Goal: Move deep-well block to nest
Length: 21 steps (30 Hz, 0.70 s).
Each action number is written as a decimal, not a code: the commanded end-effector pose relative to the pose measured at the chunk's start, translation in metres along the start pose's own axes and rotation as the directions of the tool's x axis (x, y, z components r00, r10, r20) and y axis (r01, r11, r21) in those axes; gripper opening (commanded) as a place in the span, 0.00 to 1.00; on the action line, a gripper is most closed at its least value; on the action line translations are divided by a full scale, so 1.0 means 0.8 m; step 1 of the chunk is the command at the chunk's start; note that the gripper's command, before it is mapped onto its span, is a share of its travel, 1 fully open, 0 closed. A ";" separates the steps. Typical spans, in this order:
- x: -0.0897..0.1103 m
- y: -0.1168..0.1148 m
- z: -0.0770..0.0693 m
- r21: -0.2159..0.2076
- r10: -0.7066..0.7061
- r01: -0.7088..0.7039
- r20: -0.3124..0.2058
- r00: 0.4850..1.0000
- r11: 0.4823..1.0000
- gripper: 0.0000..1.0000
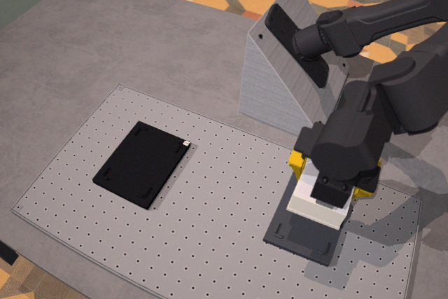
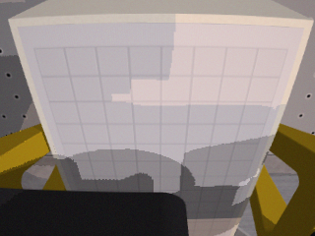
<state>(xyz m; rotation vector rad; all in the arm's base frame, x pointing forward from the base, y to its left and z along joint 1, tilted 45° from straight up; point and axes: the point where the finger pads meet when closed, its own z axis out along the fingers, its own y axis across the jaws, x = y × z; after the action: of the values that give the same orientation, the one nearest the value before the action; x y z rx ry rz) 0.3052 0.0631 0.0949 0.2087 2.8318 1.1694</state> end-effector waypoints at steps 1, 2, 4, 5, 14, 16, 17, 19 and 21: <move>-0.005 -0.003 -0.002 0.001 0.006 -0.006 0.021 1.000 1.000 0.00; -0.005 -0.003 0.000 0.001 0.006 -0.006 0.021 1.000 1.000 0.00; -0.005 -0.003 0.004 0.001 0.006 -0.006 0.021 1.000 1.000 0.00; -0.006 -0.002 0.006 0.001 0.006 -0.006 0.021 1.000 1.000 0.00; -0.007 -0.002 0.021 0.001 0.006 -0.006 0.021 1.000 1.000 0.00; -0.008 -0.002 0.025 0.001 0.006 -0.006 0.021 1.000 1.000 0.00; -0.008 -0.001 0.027 0.001 0.006 -0.006 0.021 1.000 1.000 0.00; -0.008 -0.001 0.031 0.001 0.006 -0.006 0.021 1.000 1.000 0.00; -0.008 -0.001 0.035 0.001 0.006 -0.006 0.021 1.000 1.000 0.00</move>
<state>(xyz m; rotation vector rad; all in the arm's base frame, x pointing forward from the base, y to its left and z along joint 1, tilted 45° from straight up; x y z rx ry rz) 0.3067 0.0847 0.0728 0.2111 2.8452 1.1756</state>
